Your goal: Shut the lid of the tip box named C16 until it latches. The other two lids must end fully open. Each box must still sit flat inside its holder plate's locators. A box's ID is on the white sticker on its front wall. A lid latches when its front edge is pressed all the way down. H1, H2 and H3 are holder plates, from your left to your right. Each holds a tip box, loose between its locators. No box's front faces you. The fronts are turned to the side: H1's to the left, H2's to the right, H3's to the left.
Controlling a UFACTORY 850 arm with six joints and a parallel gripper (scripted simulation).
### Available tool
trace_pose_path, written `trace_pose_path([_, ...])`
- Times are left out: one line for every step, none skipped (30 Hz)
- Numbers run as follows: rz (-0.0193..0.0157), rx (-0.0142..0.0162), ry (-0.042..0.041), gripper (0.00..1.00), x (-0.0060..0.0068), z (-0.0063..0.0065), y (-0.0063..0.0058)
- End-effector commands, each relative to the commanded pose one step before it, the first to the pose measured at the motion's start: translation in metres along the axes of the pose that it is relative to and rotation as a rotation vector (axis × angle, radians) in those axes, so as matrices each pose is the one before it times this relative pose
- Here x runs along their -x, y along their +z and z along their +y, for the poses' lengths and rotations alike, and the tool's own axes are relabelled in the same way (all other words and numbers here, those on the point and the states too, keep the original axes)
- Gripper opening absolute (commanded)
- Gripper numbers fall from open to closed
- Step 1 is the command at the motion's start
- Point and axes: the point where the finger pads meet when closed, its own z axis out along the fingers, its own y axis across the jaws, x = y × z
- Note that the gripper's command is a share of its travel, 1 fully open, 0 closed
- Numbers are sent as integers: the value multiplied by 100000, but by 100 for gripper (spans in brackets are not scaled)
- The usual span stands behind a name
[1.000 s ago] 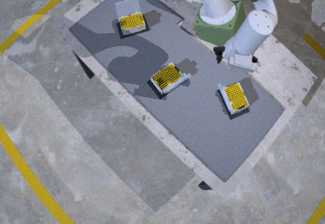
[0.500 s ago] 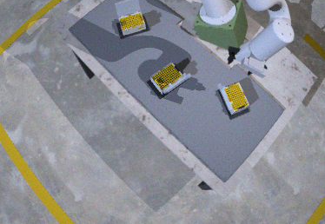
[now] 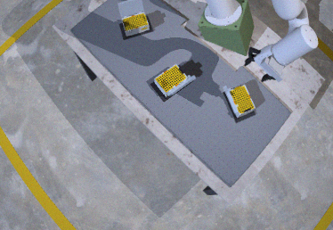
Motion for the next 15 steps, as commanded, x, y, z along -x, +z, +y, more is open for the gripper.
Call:
trace_pose_path([5360,3509,8884,100,998,-1716,12])
trace_pose_path([0,1,0,100,-1,-2,-2])
trace_pose_path([1722,756,2750,100,319,-385,0])
trace_pose_path([1589,702,2538,100,326,-384,-14])
trace_pose_path([0,-3,0,100,98,-99,-1])
trace_pose_path([1794,588,2746,100,344,-368,-16])
trace_pose_path([1700,554,2600,100,355,-352,-20])
trace_pose_path([0,-4,0,100,109,-94,-3])
trace_pose_path([0,1,0,100,-1,-2,-2])
trace_pose_path([1849,406,2741,100,372,-334,-22])
trace_pose_path([0,0,0,100,0,0,0])
trace_pose_path([0,0,0,100,0,0,0])
trace_pose_path([1876,287,2739,100,384,-322,-29])
trace_pose_path([1876,285,2739,100,393,-307,-34])
trace_pose_path([1813,279,2647,100,399,-304,-48])
